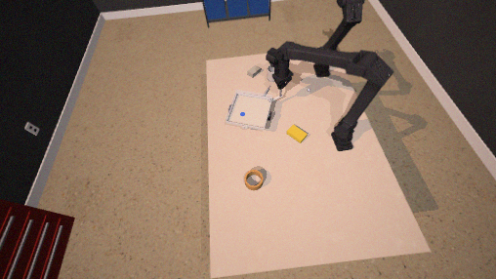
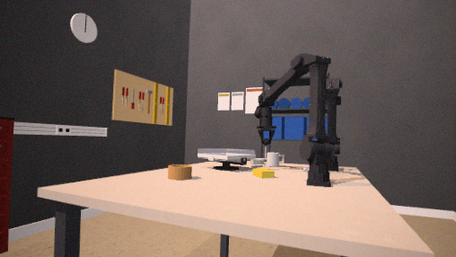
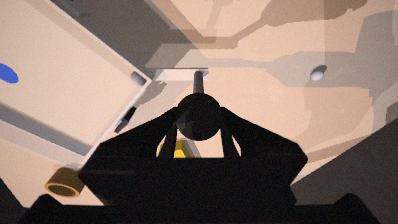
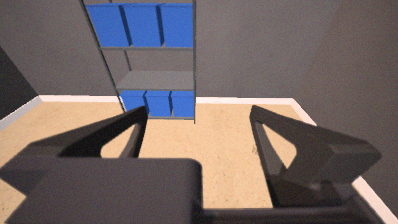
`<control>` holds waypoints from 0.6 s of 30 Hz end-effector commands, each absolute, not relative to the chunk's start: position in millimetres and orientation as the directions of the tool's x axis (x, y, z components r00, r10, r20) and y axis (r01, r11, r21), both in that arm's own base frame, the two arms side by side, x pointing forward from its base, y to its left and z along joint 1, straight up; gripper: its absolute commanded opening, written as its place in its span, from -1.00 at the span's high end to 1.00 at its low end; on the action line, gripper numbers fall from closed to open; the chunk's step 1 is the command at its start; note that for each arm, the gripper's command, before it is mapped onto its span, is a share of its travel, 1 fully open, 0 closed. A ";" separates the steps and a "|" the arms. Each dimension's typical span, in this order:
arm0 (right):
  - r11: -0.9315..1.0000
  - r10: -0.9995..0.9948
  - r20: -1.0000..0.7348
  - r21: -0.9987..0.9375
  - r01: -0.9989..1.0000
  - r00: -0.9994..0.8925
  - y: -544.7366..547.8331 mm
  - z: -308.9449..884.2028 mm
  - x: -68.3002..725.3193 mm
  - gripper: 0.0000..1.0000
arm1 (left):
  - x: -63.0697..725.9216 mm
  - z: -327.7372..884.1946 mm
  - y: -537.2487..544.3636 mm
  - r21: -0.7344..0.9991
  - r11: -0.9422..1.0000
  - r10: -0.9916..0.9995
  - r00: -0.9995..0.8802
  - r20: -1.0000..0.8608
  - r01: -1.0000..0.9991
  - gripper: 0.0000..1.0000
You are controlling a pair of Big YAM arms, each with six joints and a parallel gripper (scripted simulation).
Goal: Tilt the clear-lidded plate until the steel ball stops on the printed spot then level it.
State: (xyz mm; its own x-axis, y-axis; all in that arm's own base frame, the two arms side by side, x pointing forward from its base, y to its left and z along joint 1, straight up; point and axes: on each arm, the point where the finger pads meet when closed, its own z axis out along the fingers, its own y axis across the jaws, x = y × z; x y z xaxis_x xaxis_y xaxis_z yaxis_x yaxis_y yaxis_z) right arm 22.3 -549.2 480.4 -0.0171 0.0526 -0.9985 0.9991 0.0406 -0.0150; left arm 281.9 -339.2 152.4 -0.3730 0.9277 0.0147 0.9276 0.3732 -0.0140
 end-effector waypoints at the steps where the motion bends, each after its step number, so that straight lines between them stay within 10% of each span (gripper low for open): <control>1: 0.032 0.000 -1.000 0.000 0.999 0.000 -544.6 500.5 17.2 -1.00 | 299.4 181.9 -343.4 0.026 0.371 0.927 -0.369 -0.065 0.928 1.00; 18: 0.032 0.000 -1.000 0.000 0.999 0.000 -544.6 500.5 17.2 -1.00 | 287.8 167.3 -330.0 0.011 0.371 0.929 -0.370 -0.020 0.929 1.00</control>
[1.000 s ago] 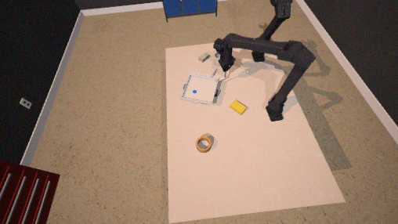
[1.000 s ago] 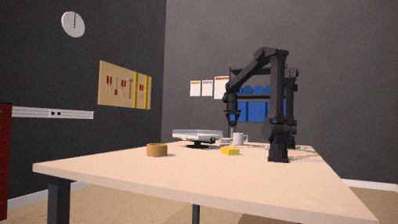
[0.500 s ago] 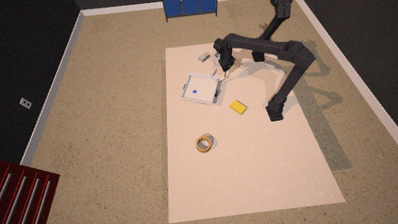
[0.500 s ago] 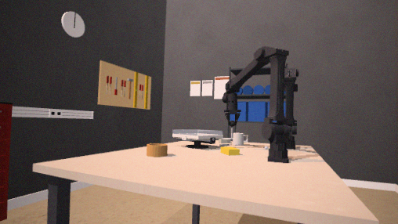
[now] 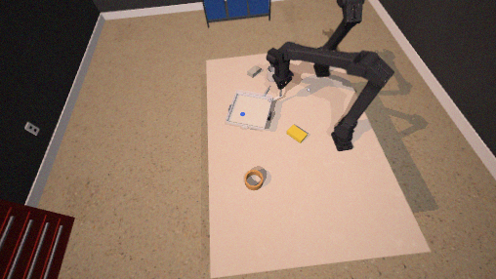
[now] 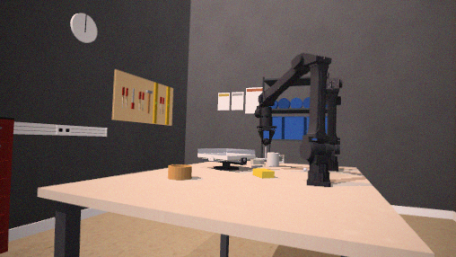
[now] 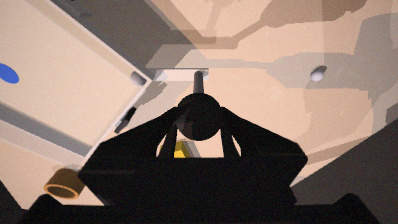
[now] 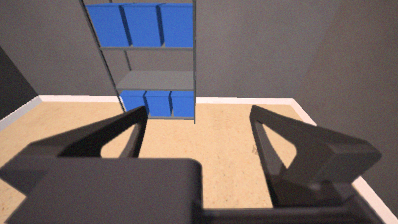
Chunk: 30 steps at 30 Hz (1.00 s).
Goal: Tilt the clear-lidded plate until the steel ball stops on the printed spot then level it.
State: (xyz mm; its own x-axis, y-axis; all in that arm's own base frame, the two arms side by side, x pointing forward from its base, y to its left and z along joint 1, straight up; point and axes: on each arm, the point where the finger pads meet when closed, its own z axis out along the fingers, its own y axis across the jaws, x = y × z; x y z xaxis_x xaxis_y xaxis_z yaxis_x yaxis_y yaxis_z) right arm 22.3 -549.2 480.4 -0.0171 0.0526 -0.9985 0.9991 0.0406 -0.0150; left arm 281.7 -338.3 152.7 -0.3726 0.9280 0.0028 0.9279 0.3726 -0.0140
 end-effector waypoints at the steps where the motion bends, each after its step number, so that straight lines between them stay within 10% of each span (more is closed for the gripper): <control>1: 0.032 0.000 -1.000 0.000 0.999 0.000 -544.6 500.5 17.2 -1.00 | 288.1 168.0 -330.5 0.011 0.371 0.929 -0.370 -0.021 0.929 1.00; 30: 0.032 0.000 -1.000 0.000 0.999 0.000 -544.6 500.5 17.2 -1.00 | 292.3 174.1 -340.7 0.020 0.367 0.930 -0.365 -0.048 0.930 1.00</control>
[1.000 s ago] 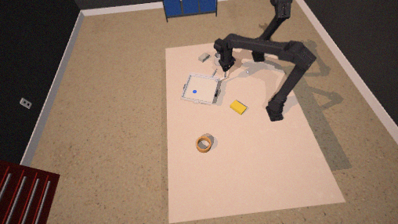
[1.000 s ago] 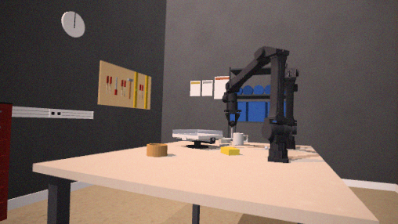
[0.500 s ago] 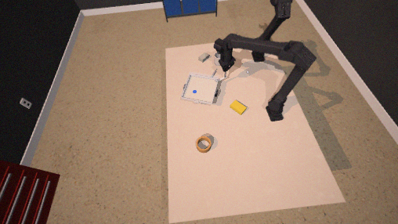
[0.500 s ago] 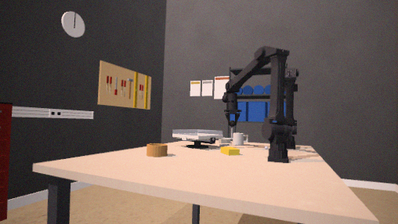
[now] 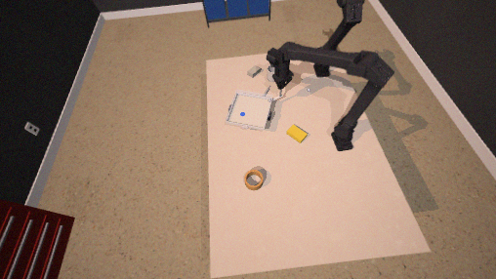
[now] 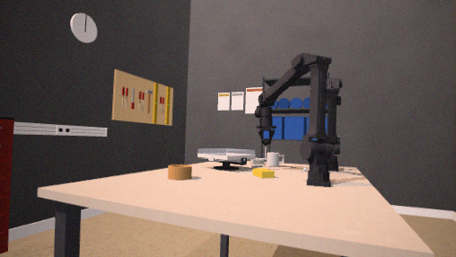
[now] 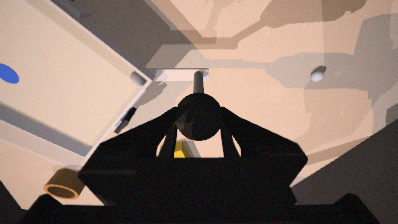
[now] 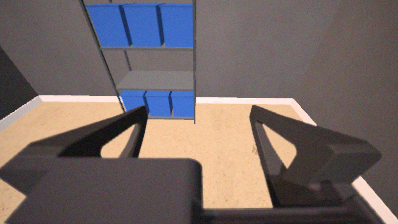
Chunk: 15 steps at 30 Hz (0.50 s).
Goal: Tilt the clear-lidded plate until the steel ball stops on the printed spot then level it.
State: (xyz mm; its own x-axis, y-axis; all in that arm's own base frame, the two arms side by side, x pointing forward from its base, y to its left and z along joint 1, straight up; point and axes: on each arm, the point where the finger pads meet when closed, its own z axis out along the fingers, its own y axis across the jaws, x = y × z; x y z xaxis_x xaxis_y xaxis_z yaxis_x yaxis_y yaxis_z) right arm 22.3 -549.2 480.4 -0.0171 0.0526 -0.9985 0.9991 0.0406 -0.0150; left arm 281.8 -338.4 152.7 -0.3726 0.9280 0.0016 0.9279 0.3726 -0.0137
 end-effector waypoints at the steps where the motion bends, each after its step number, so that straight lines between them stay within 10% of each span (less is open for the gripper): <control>1: 0.032 0.000 -1.000 0.000 0.999 0.000 -544.6 500.5 17.2 -1.00 | 292.7 174.9 -341.4 0.021 0.366 0.930 -0.365 -0.050 0.930 1.00; 15: 0.032 0.000 -1.000 0.000 0.999 0.000 -544.6 500.5 17.2 -1.00 | 298.9 187.3 -349.7 0.029 0.366 0.929 -0.363 -0.074 0.930 1.00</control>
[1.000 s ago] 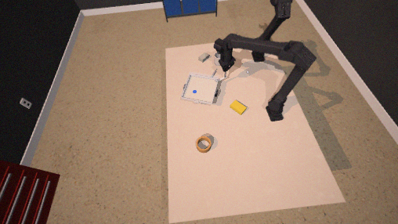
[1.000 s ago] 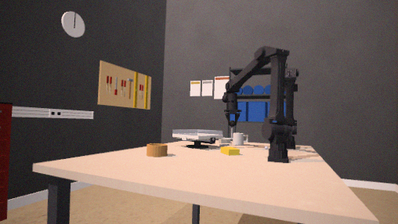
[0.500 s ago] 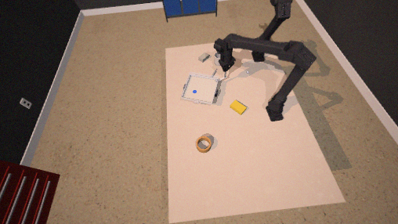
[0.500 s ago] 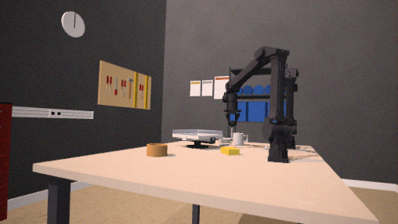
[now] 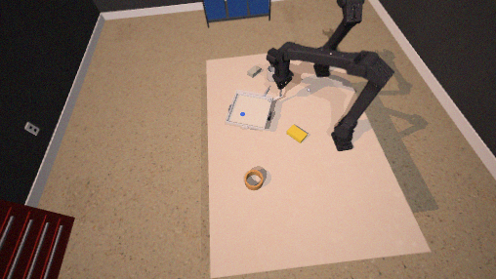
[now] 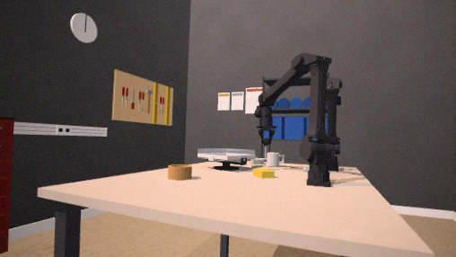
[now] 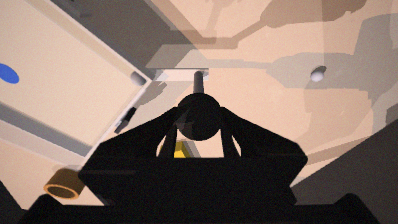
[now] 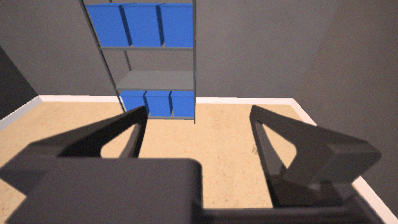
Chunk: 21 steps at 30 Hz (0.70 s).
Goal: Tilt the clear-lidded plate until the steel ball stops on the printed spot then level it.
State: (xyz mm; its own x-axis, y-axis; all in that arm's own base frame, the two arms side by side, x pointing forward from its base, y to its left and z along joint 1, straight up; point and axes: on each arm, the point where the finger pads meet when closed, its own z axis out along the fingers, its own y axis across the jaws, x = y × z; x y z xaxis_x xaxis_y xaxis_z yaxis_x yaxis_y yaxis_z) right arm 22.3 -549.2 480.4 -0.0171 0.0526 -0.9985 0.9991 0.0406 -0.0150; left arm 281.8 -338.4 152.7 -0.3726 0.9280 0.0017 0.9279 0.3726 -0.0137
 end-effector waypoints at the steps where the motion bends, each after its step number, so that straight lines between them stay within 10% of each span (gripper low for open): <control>1: 0.032 0.000 -1.000 0.000 0.999 0.000 -544.6 500.5 17.2 -1.00 | 299.0 187.1 -349.8 0.029 0.366 0.929 -0.363 -0.073 0.930 1.00; 21: 0.032 0.000 -1.000 0.000 0.999 0.000 -544.6 500.5 17.2 -1.00 | 300.3 178.4 -350.1 0.018 0.366 0.930 -0.365 -0.043 0.930 1.00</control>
